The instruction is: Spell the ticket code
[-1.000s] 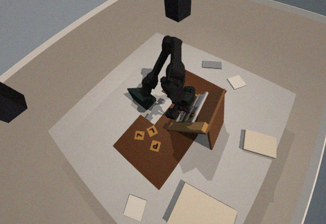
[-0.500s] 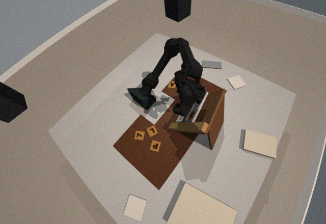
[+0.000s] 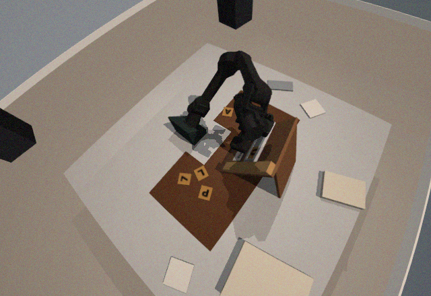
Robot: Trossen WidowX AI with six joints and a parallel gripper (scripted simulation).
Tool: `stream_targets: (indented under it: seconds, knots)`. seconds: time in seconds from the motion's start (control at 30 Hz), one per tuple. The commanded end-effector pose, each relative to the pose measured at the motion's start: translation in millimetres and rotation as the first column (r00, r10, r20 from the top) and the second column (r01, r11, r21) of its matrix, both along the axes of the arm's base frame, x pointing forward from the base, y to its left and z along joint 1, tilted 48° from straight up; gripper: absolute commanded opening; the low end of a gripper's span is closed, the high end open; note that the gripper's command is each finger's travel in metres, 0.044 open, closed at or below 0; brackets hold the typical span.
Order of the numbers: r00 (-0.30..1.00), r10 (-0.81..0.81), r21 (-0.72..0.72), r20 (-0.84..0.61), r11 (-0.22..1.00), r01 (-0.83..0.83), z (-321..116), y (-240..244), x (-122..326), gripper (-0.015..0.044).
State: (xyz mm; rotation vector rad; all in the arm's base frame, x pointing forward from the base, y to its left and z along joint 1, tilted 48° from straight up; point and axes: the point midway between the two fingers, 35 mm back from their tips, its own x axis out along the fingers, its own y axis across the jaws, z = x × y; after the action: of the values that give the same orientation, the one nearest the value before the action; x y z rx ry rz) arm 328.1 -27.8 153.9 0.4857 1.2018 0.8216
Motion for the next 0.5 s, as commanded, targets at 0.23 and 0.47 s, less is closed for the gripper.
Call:
stream_targets:
  seconds: [0.23,0.47]
  knots:
    - [1.000,0.004,-0.005,0.003,1.000,-0.004,-1.1,3.8,5.2,0.0000]
    - [1.000,0.004,-0.005,0.003,1.000,-0.004,-1.5,6.4,7.6,0.0000]
